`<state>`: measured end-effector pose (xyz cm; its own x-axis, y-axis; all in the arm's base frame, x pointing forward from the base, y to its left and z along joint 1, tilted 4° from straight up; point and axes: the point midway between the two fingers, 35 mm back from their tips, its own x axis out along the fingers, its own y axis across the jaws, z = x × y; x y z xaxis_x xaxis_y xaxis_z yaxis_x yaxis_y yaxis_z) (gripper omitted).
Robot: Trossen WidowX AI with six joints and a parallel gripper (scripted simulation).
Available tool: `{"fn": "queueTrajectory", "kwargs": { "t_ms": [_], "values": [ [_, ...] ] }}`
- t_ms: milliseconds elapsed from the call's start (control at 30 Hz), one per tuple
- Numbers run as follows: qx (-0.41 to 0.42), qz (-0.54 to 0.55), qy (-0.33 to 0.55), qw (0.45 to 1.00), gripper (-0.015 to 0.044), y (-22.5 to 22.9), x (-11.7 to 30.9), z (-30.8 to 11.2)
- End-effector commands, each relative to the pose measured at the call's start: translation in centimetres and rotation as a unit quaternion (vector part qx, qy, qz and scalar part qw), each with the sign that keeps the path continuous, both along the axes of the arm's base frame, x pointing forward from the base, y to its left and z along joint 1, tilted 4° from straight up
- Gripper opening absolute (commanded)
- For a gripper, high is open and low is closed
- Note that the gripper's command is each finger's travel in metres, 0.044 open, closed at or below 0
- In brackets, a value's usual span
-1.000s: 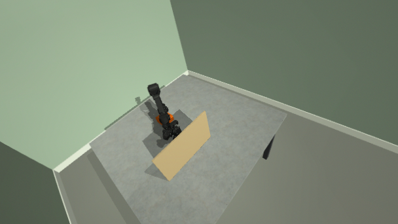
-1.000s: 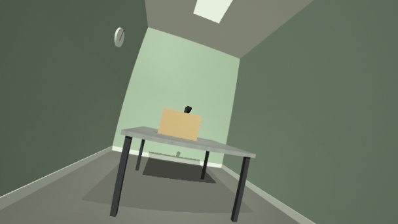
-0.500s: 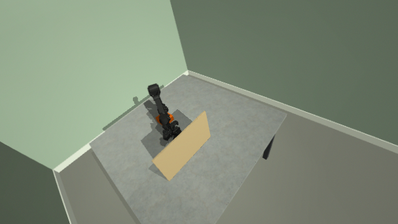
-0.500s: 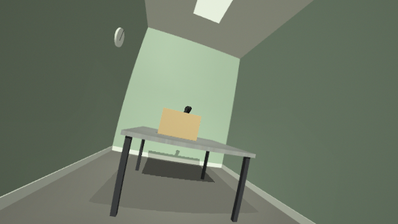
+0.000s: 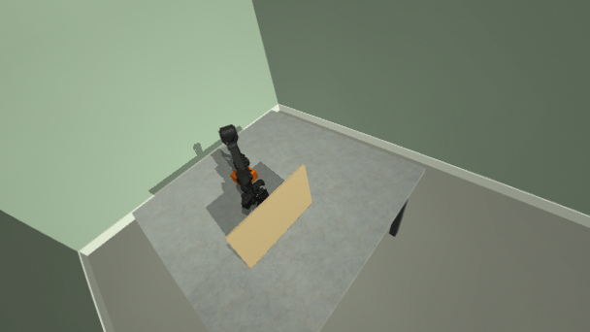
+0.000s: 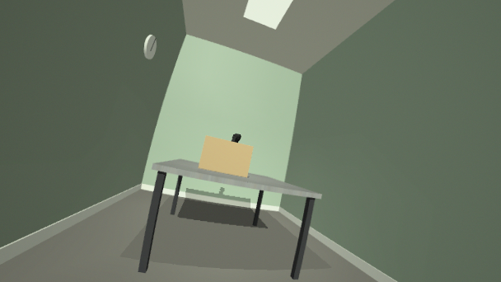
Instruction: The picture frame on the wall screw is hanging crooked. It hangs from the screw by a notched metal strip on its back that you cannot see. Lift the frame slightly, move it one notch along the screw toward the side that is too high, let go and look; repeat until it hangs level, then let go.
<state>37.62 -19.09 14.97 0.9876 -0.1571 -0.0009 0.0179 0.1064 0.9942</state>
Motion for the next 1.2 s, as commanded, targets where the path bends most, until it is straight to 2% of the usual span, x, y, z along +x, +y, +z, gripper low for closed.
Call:
{"fn": "queueTrajectory", "kwargs": {
  "t_ms": [0,700,833,1167],
  "values": [
    [-0.002,0.002,-0.004,1.000,0.0000,0.03,-0.02,0.07],
    [0.003,0.000,0.000,1.000,0.0000,-0.01,-0.01,-0.17],
    [0.036,0.000,-0.006,0.999,0.0000,-0.02,0.00,-0.14],
    [0.062,0.001,-0.010,0.998,0.0000,-0.04,0.01,-0.05]
  ]
}}
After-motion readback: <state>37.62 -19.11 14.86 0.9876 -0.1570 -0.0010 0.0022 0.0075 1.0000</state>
